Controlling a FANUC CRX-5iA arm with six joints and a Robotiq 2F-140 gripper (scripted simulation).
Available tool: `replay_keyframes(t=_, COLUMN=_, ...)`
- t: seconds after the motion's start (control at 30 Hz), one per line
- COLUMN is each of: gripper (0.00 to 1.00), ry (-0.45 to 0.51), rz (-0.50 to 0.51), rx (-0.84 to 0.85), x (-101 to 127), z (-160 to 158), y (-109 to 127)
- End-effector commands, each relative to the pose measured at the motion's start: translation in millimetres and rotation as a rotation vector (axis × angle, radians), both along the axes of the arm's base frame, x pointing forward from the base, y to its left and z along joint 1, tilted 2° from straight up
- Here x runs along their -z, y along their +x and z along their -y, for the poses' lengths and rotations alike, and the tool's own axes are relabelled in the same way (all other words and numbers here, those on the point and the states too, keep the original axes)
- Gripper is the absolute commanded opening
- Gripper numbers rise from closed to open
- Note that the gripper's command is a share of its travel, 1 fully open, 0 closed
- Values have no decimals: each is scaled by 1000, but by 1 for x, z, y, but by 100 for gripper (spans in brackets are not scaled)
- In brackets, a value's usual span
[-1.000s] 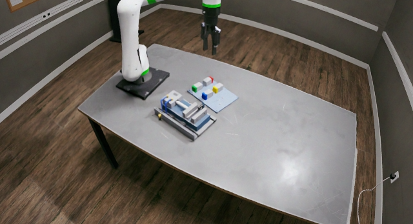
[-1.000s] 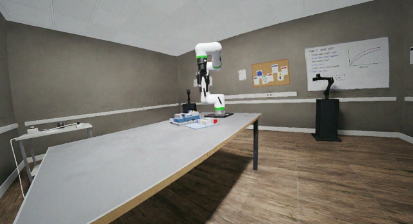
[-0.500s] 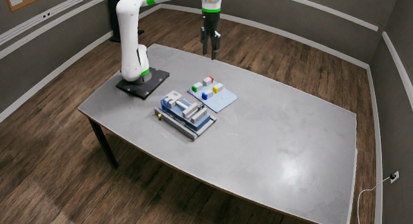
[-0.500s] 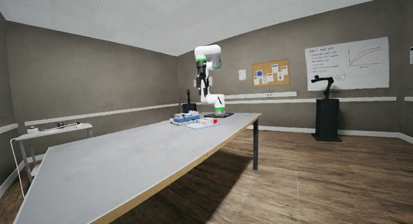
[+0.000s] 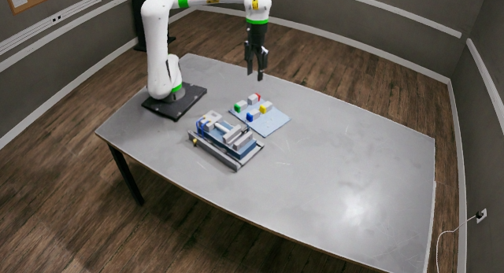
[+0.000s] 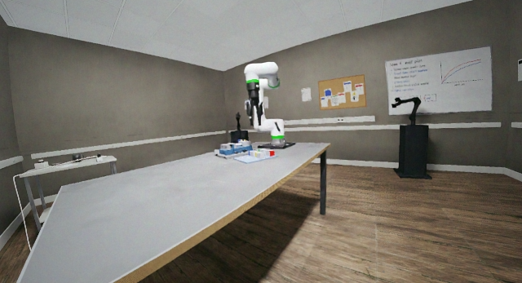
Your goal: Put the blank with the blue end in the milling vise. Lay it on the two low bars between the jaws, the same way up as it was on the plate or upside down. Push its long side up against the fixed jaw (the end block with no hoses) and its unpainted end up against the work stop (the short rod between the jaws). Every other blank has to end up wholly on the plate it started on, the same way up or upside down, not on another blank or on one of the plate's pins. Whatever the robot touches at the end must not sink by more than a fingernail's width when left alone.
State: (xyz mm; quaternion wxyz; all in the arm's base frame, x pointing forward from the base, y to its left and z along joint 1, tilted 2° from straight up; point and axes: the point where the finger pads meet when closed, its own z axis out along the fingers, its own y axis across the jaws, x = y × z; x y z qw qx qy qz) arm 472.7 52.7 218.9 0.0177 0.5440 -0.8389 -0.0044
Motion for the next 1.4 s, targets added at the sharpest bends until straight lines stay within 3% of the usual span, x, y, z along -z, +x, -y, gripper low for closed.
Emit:
replay_keyframes(t=0.0, gripper=47, ry=0, rz=2, rx=0, x=11, z=4, y=1)
replay_keyframes(t=0.83, gripper=47, ry=0, rz=2, rx=0, x=72, z=23, y=5)
replay_keyframes(t=1.37, gripper=47, ry=0, rz=3, rx=0, x=125, z=39, y=9)
